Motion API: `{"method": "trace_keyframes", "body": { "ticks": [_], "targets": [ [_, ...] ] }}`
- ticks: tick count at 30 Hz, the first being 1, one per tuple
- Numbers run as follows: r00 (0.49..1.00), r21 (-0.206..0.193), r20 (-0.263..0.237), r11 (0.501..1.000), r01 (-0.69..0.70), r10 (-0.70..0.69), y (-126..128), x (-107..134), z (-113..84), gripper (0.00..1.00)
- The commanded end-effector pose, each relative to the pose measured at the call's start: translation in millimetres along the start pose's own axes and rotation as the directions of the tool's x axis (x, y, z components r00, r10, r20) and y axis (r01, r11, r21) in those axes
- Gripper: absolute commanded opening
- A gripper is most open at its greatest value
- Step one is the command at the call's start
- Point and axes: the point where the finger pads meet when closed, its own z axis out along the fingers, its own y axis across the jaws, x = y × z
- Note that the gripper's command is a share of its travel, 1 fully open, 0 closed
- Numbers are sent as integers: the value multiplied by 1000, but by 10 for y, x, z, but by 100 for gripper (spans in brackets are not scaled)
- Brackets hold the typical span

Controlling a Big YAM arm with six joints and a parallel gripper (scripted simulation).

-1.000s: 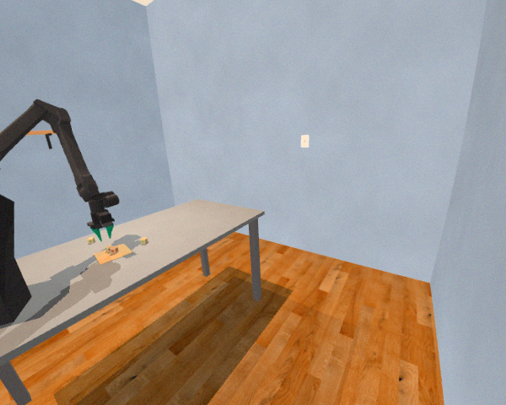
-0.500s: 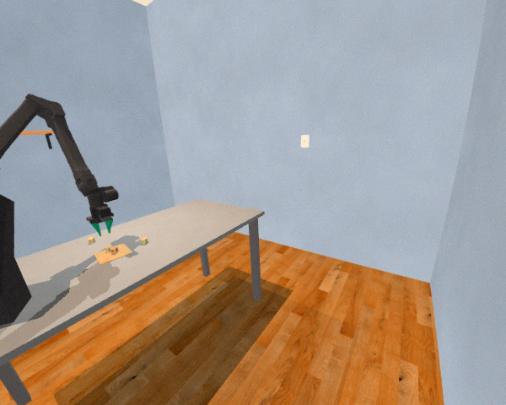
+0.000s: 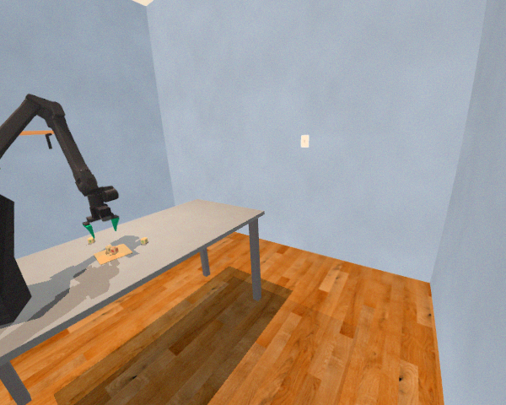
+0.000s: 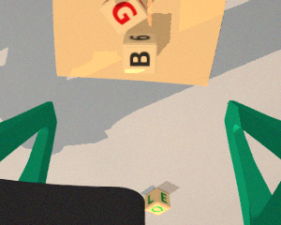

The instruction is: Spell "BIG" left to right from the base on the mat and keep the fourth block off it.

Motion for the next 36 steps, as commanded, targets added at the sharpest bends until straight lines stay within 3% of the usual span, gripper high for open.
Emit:
{"method": "trace_keyframes", "body": {
  "ticks": [1,8,14,18,22,24,29,36],
  "targets": [
    [1000,-25,-3,1000,16,-16,95,18,-99,100],
    [999,-25,0,998,51,-51,98,-10,-97,100],
    [984,-15,5,984,176,-176,75,-77,-61,100],
    [947,-2,6,947,321,-321,43,-123,-20,100],
    [860,1,6,860,510,-510,45,-145,-17,100],
    [860,1,6,860,510,-510,45,-145,-17,100],
    [658,3,4,658,753,-753,53,-178,-13,100],
    [366,4,6,366,931,-931,69,-232,-5,100]
  ]
}}
